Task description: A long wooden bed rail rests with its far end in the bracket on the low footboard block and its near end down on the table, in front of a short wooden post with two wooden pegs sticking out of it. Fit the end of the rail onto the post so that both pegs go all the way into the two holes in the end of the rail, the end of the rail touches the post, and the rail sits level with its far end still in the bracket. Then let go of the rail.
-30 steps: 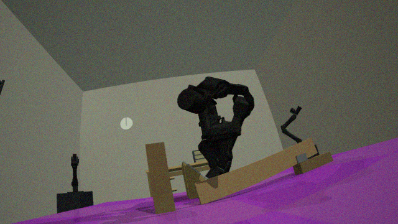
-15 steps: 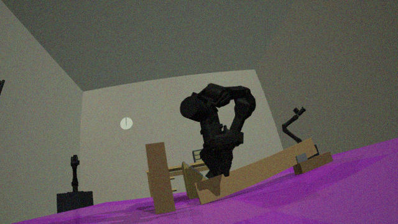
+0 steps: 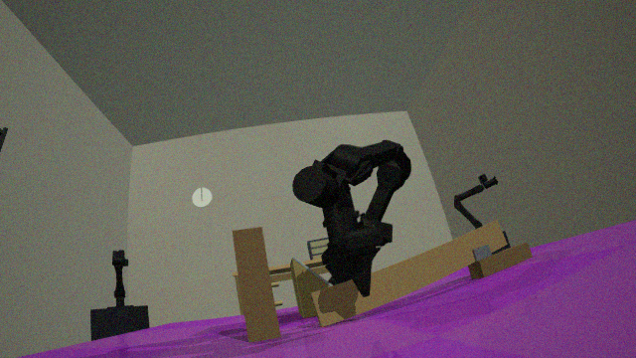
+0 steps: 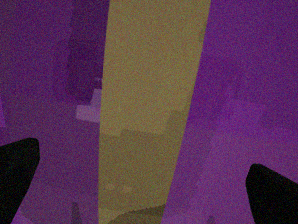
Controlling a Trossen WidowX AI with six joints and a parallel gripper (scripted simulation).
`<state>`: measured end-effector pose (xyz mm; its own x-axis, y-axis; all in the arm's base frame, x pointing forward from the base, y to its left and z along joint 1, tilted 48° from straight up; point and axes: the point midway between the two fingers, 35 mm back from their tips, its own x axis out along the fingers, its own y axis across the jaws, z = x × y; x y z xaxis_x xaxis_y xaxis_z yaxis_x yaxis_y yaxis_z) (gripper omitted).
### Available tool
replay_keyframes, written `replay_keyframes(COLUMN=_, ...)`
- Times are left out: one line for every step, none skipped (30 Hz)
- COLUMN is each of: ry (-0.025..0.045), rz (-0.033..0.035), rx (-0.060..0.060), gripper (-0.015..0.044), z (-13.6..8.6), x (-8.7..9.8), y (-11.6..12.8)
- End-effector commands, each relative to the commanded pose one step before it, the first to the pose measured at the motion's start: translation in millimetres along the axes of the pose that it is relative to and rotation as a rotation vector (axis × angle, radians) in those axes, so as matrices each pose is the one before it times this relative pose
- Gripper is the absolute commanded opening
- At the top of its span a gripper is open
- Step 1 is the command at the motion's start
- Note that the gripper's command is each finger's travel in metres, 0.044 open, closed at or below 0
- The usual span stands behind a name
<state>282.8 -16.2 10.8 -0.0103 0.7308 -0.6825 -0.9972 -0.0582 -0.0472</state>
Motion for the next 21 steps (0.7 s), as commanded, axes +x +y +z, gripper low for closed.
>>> replay_keyframes(ry=-0.00634, rz=0.00531, rx=0.0054, gripper=0.044, z=1.68, x=7.72, y=2.67)
replay_keyframes(ry=-0.00022, rz=0.00002, rx=0.0, gripper=0.044, z=0.12, x=1.56, y=0.23)
replay_keyframes(ry=-0.00024, rz=0.00003, rx=0.0, gripper=0.044, z=0.12, x=1.55, y=0.24)
replay_keyframes(ry=-0.00025, rz=0.00003, rx=-0.0001, gripper=0.044, z=0.13, x=1.55, y=0.25)
replay_keyframes(ry=-0.00026, rz=0.00003, rx=-0.0001, gripper=0.044, z=0.13, x=1.55, y=0.26)
replay_keyframes(ry=-0.00027, rz=0.00004, rx=-0.0001, gripper=0.044, z=0.14, x=1.54, y=0.27)
replay_keyframes(ry=-0.00022, rz=0.00003, rx=0.0, gripper=0.044, z=0.11, x=1.21, y=0.22)
replay_keyframes(ry=-0.00013, rz=0.00002, rx=0.0, gripper=0.044, z=0.07, x=0.73, y=0.13)
replay_keyframes(ry=-0.00005, rz=0.00001, rx=0.0, gripper=0.044, z=0.02, x=0.24, y=0.05)
replay_keyframes(ry=0.0, rz=0.0, rx=0.0, gripper=0.0414, z=0.0, x=0.0, y=0.0)
replay_keyframes(ry=0.0, rz=0.0, rx=0.0, gripper=0.0388, z=0.0, x=0.0, y=0.0)
replay_keyframes(ry=0.0, rz=0.0, rx=0.0, gripper=0.0361, z=0.0, x=0.0, y=0.0)
replay_keyframes(ry=0.0, rz=0.0, rx=0.0, gripper=0.0335, z=0.0, x=0.0, y=0.0)
replay_keyframes(ry=0.0, rz=0.0, rx=0.0, gripper=0.0309, z=0.0, x=0.0, y=0.0)
replay_keyframes(ry=0.0, rz=0.0, rx=0.0, gripper=0.0282, z=0.0, x=0.0, y=0.0)
replay_keyframes(ry=0.0, rz=0.0, rx=0.0, gripper=0.0256, z=0.0, x=0.0, y=0.0)
replay_keyframes(ry=0.0, rz=0.0, rx=0.0, gripper=0.023, z=0.0, x=0.0, y=0.0)
replay_keyframes(ry=0.0, rz=0.0, rx=0.0, gripper=0.0204, z=0.0, x=0.0, y=0.0)
replay_keyframes(ry=0.0, rz=0.0, rx=0.0, gripper=0.0177, z=0.0, x=0.0, y=0.0)
replay_keyframes(ry=0.0, rz=0.0, rx=0.0, gripper=0.0151, z=0.0, x=0.0, y=0.0)
replay_keyframes(ry=0.0, rz=0.0, rx=0.0, gripper=0.0125, z=0.0, x=0.0, y=0.0)
